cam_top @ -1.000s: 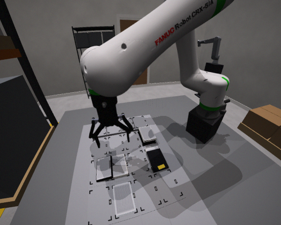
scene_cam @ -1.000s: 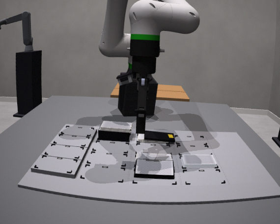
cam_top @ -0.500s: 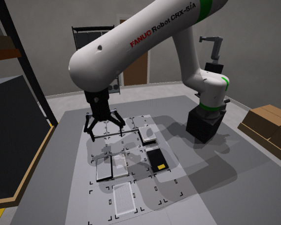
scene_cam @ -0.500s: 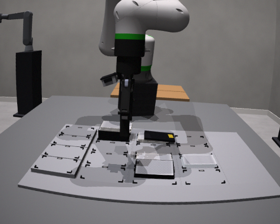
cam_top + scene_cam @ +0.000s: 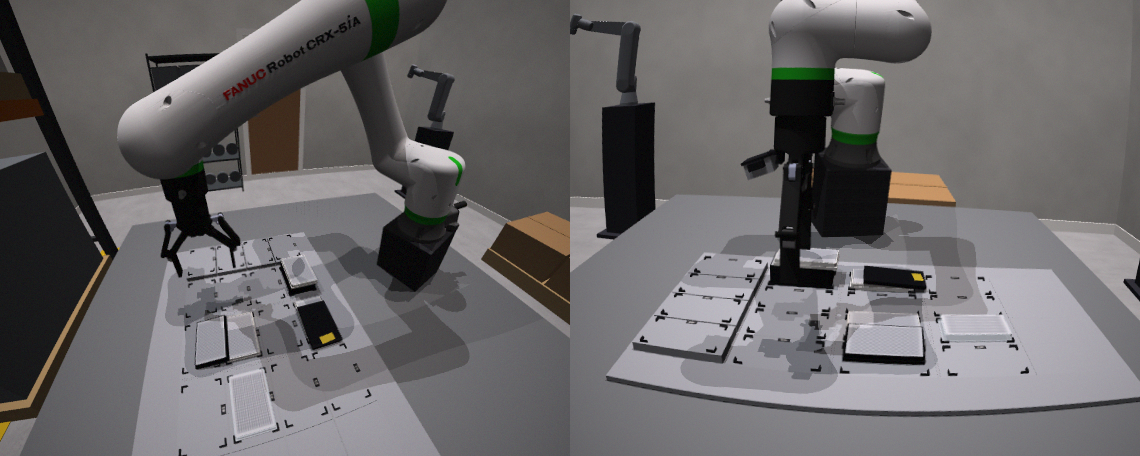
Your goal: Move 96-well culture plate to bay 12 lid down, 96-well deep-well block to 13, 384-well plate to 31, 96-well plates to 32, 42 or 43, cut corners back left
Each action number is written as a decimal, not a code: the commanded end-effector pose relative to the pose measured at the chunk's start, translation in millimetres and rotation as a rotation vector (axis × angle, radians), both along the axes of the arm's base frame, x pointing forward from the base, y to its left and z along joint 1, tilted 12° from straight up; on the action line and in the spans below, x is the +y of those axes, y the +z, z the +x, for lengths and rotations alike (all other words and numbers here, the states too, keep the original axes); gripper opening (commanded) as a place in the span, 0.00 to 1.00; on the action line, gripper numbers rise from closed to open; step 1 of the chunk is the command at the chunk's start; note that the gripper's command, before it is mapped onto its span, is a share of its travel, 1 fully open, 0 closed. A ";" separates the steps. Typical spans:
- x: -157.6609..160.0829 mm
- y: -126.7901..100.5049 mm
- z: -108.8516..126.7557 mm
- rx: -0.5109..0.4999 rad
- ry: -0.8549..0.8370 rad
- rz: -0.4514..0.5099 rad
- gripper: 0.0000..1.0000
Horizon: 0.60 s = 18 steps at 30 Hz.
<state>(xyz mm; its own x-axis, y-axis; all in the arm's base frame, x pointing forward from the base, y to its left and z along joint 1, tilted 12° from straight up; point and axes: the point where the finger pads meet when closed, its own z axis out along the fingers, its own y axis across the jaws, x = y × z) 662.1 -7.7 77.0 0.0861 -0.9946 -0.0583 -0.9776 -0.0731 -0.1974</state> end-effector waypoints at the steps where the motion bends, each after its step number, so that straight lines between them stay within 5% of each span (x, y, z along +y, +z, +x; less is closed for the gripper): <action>1: -8.7 1.7 7.6 0.000 0.001 0.001 1.00; 18: -56.4 5.3 44.0 0.000 0.001 0.001 1.00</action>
